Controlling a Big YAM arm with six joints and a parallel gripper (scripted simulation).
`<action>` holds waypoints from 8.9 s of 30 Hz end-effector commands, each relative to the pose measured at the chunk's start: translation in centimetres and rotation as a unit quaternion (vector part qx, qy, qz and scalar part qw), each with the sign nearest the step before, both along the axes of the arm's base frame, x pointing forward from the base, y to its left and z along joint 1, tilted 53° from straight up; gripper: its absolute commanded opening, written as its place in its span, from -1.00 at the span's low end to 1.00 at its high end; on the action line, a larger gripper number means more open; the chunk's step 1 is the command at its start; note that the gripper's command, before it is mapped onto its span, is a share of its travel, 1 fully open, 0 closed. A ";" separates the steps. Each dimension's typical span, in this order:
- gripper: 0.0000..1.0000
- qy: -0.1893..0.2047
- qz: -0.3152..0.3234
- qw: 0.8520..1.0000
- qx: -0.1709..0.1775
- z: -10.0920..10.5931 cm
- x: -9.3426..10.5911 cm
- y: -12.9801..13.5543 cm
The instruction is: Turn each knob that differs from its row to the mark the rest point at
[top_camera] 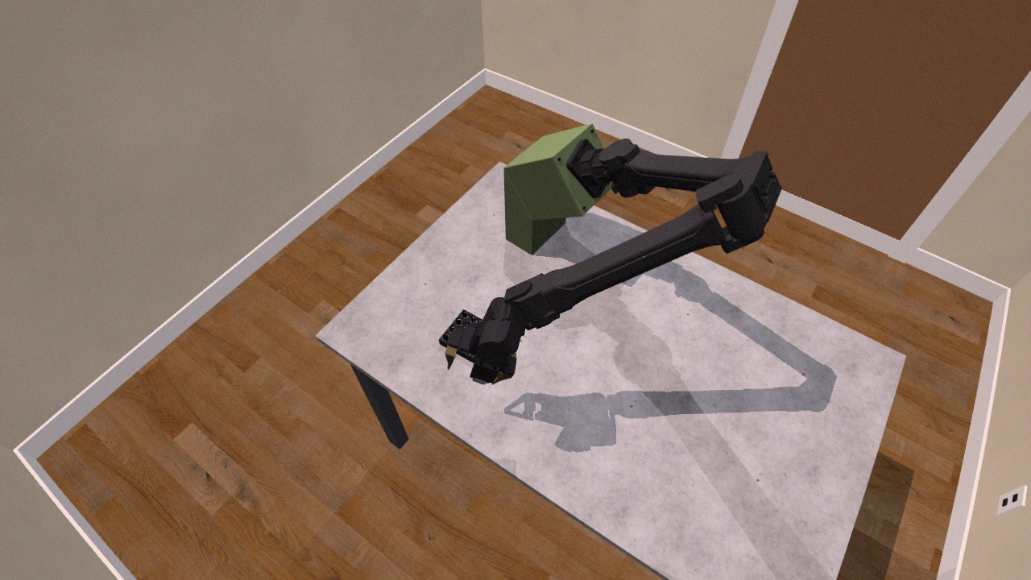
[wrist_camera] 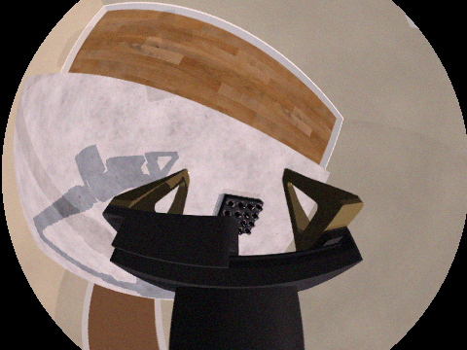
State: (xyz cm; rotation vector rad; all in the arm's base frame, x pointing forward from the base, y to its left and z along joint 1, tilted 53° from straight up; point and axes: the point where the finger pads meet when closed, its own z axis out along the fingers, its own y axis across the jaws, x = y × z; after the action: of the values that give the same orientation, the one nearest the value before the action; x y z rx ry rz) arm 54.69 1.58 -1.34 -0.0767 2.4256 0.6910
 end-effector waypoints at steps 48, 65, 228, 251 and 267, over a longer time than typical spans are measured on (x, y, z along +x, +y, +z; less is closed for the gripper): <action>1.00 0.211 0.018 0.959 0.187 -17.4 -14.1 2.2; 1.00 0.211 0.018 0.959 0.187 -17.4 -14.1 2.2; 1.00 0.210 0.014 0.959 0.188 -18.4 -19.6 3.1; 1.00 0.210 0.014 0.959 0.188 -18.4 -19.6 3.1; 1.00 0.236 -0.012 0.951 0.202 -18.4 -19.1 2.8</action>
State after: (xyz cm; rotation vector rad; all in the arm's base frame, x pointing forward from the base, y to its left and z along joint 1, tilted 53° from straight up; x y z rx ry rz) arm 35.01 5.52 -19.70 0.2154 2.6619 1.2936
